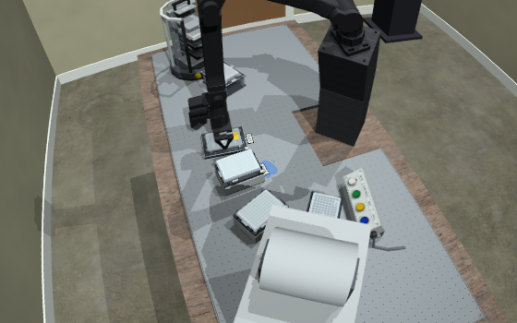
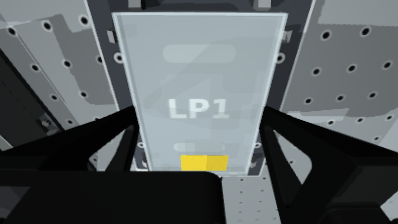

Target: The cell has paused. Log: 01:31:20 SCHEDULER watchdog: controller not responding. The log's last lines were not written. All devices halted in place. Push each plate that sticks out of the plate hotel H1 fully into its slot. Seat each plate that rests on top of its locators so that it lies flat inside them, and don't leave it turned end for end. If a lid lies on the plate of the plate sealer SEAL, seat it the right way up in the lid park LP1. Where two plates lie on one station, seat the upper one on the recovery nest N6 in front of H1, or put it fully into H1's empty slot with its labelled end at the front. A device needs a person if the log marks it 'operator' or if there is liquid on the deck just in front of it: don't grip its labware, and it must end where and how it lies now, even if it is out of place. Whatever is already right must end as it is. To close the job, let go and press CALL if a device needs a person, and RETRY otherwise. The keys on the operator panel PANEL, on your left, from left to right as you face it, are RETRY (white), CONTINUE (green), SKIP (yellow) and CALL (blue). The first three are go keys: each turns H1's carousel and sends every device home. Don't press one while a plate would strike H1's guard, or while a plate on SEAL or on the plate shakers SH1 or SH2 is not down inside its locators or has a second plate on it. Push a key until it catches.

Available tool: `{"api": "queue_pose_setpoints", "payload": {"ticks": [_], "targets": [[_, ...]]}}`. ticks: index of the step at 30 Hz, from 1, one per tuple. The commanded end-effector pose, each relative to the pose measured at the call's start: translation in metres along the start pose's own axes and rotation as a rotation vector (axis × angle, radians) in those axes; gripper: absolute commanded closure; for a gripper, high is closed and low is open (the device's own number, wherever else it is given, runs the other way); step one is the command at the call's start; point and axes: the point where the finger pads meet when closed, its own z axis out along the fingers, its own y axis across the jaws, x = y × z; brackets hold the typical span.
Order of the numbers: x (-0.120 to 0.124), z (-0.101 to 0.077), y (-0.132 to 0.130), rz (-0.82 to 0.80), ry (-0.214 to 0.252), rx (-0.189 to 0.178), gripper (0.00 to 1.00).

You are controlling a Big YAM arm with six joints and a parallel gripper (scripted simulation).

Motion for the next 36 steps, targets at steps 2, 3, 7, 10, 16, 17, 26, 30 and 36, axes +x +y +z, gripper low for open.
{"api": "queue_pose_setpoints", "payload": {"ticks": [2, 3, 7, 10, 16, 17, 26, 30, 36], "targets": [[-0.0001, 0.0096, 0.0055, -0.004, -0.002, 0.001, 0.16], [-0.0002, 0.0097, 0.0055, -0.004, -0.002, 0.001, 0.16], [0.0006, 0.0102, 0.0055, -0.004, 0.001, 0.001, 0.16], [0.0007, 0.0102, 0.0055, -0.004, 0.001, 0.001, 0.16], [0.0006, 0.0102, 0.0055, -0.004, 0.001, 0.001, 0.16], [0.0006, 0.0102, 0.0055, -0.004, 0.001, 0.001, 0.16], [0.0005, 0.0102, 0.0055, -0.004, 0.000, 0.001, 0.00], [0.0005, 0.0102, 0.0055, -0.004, 0.000, 0.001, 0.00], [0.0005, 0.0102, 0.0055, -0.004, 0.000, 0.001, 0.00]]}}
